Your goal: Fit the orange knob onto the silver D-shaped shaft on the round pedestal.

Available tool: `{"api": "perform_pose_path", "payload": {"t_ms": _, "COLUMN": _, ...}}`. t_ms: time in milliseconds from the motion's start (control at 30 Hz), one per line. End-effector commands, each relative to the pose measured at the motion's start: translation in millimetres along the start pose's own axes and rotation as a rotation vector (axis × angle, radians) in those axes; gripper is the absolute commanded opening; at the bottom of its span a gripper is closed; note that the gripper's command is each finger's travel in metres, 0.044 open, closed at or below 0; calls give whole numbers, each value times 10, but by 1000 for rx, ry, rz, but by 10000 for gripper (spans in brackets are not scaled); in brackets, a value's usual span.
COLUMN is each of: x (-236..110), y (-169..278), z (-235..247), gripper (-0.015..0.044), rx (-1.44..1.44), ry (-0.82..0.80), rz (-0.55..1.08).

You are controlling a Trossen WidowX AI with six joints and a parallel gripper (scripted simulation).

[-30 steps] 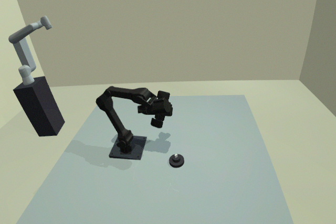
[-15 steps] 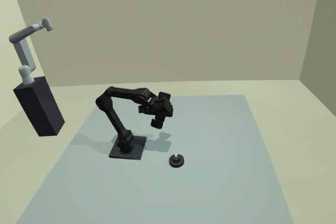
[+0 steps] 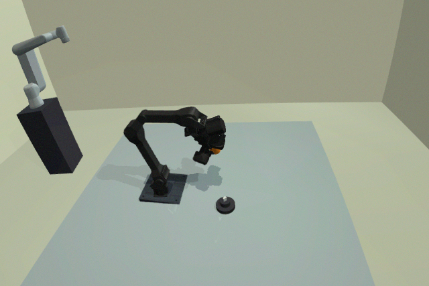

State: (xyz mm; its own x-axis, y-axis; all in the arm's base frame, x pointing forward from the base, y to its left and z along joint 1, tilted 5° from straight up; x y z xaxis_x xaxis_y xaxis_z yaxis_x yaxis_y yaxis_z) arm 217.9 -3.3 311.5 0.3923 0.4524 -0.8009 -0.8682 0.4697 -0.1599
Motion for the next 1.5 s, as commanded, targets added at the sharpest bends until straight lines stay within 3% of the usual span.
{"api": "perform_pose_path", "payload": {"t_ms": 0, "x": 81, "y": -15, "z": 89, "gripper": 0, "rx": -3, "ry": 106, "rz": 9}}
{"api": "perform_pose_path", "payload": {"t_ms": 633, "x": 618, "y": -60, "z": 362, "gripper": 0, "rx": -1, "ry": 549, "rz": 78}}
{"api": "perform_pose_path", "payload": {"t_ms": 1467, "x": 1464, "y": -92, "z": -54, "gripper": 0, "rx": 2, "ry": 559, "rz": 77}}
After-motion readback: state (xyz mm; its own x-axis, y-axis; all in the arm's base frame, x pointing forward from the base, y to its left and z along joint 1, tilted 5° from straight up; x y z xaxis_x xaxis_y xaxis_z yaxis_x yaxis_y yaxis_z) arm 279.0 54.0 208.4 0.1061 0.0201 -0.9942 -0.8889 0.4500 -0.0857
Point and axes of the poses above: the point midway between the two fingers, 35 mm back from their tips, its own x axis out along the fingers, its own z axis across the jaws, y = z × x, the point moved 9 cm from there along -x, back along the fingers, and after that the axes turned 9 degrees about -x, right-handed, at the moved point
